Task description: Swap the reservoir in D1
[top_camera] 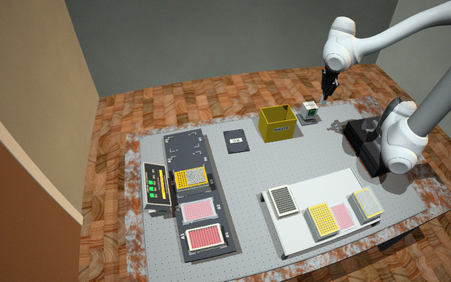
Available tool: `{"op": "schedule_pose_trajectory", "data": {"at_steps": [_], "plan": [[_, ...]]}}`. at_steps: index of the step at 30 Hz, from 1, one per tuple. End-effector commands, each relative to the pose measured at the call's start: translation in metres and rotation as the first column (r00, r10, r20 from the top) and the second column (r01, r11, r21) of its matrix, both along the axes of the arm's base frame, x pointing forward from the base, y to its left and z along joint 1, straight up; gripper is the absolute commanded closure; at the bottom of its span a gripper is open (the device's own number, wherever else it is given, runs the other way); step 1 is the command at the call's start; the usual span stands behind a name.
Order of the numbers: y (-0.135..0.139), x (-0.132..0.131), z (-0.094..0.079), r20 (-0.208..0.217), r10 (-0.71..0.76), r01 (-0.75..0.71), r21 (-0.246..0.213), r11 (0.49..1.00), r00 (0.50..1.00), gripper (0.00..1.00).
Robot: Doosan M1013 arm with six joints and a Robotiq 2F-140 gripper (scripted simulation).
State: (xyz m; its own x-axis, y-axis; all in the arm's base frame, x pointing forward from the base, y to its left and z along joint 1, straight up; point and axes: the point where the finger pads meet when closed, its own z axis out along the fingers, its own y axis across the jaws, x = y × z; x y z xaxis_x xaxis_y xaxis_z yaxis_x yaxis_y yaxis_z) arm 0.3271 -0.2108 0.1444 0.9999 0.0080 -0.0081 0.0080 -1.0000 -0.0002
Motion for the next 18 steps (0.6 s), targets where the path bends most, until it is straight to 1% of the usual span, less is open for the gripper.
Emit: {"op": "schedule_pose_trajectory", "data": {"at_steps": [1,18], "plan": [[0.000,0.000,-0.005,0.000,0.000,0.000,0.000,1.000,1.000,1.00],[0.000,0.000,-0.030,0.000,0.000,0.000,0.000,1.000,1.000,1.00]]}}
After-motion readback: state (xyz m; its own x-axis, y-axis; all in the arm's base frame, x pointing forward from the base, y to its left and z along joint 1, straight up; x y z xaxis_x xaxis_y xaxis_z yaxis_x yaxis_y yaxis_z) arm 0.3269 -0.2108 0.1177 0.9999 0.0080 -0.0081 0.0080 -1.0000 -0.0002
